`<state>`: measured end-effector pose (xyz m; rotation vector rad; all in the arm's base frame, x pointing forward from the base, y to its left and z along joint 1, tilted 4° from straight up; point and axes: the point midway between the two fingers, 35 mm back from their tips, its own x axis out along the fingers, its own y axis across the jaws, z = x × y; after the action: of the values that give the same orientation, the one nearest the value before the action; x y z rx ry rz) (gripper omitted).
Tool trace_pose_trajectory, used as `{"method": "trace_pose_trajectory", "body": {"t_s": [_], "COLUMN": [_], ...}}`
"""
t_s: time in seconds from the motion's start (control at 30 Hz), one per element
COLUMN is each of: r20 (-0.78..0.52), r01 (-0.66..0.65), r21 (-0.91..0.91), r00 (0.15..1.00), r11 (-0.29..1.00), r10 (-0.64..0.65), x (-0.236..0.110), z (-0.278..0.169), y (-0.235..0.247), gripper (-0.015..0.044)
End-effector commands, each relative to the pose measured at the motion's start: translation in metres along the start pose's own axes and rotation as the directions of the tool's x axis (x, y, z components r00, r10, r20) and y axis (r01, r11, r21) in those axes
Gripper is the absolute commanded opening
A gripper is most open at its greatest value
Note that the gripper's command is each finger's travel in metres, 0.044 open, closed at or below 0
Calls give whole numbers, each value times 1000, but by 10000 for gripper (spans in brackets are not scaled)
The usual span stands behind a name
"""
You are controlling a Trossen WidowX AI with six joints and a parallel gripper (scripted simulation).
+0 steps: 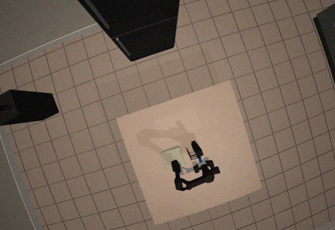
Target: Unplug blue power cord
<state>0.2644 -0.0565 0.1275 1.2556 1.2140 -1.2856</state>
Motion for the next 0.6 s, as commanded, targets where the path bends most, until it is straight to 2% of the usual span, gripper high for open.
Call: {"method": "trace_pose_trajectory", "body": {"t_s": [0.0,0.1,0.57], "r20": [10,11,11], "r01": [-2,-2,-2], "r21": [6,6,6], "r00": [1000,1000,1000], "r11": [1000,1000,1000], "r10": [2,2,2], "x": [-7,-10,-10], "z": [32,48,48], "y": [1,0,0], "gripper": [440,440,440]}}
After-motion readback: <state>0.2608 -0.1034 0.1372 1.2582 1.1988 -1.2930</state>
